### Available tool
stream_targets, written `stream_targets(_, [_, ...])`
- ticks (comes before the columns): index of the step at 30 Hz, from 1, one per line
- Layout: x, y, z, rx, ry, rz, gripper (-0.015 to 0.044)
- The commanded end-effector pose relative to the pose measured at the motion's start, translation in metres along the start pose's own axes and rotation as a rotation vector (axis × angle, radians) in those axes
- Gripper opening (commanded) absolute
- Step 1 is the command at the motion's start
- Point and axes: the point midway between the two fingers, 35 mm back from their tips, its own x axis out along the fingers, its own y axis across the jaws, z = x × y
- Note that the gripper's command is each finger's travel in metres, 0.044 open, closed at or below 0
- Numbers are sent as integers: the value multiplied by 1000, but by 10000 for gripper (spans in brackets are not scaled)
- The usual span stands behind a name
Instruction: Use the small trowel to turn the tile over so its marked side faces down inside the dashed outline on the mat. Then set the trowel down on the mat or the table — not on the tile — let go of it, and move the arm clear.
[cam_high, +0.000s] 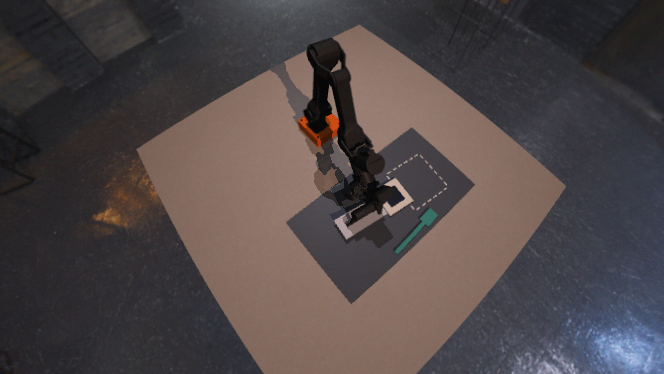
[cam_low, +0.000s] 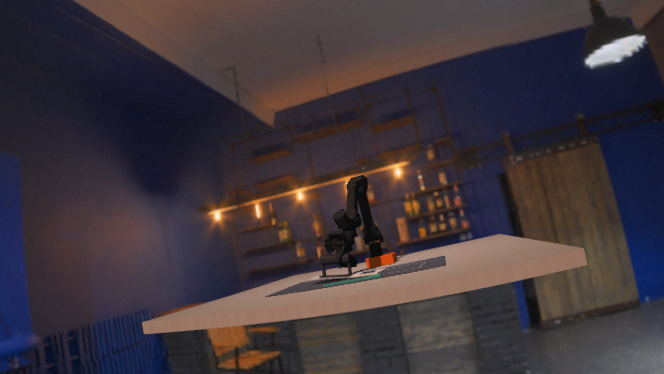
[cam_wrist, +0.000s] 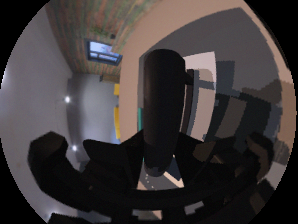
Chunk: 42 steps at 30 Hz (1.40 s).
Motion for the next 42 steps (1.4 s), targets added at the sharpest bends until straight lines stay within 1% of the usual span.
stream_targets(1, [-1, 0, -7, -6, 21, 3, 0])
stream_targets(9, [-8, 9, -1, 71, 85, 2, 0])
stream_targets(17, [-20, 23, -7, 74, 88, 2, 0])
stream_targets(42, [-45, 52, -56, 78, 91, 3, 0])
